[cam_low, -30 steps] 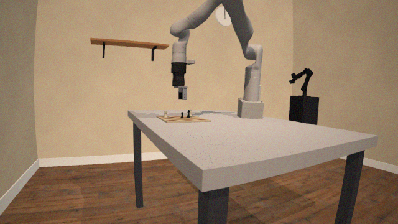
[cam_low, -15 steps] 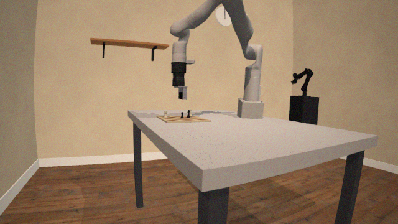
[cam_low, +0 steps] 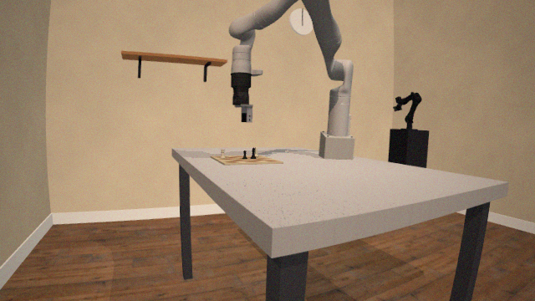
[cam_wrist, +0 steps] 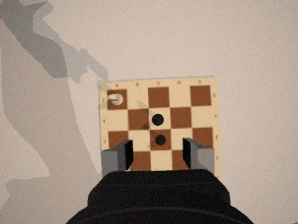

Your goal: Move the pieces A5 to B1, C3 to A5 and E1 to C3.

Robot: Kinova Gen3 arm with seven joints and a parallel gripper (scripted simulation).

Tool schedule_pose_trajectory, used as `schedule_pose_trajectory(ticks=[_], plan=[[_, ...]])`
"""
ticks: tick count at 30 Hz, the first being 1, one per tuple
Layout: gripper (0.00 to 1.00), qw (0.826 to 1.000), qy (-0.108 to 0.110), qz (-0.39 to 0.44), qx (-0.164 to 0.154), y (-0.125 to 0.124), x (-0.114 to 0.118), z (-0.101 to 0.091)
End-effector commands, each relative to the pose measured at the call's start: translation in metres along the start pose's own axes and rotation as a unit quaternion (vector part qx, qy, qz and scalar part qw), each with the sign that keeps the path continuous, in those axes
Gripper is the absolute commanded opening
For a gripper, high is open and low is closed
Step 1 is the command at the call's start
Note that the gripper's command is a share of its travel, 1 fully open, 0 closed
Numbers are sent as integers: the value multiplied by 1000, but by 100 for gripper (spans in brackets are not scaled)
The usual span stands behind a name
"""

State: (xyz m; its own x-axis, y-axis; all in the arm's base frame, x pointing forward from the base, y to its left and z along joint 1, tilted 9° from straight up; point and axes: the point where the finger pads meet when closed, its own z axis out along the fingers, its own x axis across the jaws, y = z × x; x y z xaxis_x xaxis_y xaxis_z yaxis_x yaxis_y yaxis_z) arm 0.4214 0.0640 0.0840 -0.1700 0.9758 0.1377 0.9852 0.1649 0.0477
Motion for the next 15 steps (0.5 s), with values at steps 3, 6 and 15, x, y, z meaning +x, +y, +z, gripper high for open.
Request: schedule_pose_trajectory(ticks=[3,6,15], plan=[[100,1000,4,-3,-8,5,3,-24],[100,1000,4,-3,-8,5,3,-33],[100,1000,4,-3,-8,5,3,-38]])
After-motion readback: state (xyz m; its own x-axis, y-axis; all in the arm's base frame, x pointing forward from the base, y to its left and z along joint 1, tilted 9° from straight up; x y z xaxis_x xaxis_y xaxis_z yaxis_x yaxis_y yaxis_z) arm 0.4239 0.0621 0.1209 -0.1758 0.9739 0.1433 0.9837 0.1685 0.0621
